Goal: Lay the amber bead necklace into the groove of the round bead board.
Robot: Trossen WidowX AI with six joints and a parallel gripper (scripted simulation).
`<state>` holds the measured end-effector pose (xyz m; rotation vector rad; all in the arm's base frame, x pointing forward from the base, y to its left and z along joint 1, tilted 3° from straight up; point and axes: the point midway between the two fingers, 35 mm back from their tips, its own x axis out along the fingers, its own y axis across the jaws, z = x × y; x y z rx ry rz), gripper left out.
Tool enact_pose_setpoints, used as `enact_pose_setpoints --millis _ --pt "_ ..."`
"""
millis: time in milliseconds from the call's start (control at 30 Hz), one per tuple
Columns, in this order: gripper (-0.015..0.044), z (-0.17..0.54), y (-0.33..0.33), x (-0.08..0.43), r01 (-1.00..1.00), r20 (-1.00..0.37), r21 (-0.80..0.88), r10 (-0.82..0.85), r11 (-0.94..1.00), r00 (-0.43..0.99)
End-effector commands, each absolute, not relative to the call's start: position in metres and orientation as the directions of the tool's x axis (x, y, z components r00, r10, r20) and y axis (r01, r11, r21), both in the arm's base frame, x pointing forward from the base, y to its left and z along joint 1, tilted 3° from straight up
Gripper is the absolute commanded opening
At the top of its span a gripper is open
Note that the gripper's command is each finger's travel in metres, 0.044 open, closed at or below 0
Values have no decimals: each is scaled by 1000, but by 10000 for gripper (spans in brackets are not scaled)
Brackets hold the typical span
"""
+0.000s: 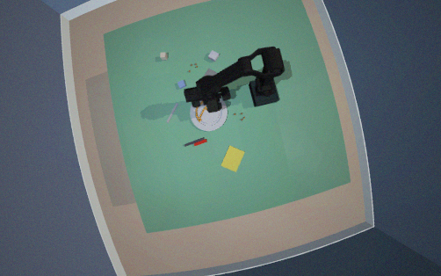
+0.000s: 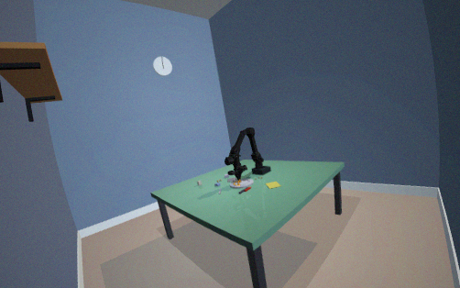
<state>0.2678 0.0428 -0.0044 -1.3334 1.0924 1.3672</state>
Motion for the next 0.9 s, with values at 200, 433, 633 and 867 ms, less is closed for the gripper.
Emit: enact_pose_setpoints --millis 200,433,633,867 --pt "0 -8 42 264 -979 -1000 17 23 -203 -22" --pt "0 -8 42 264 -979 -1000 17 23 -203 -22" --pt "0 -8 42 264 -979 -1000 17 23 -203 -22" --pt "0 -8 42 264 -979 -1000 17 23 -203 -22"
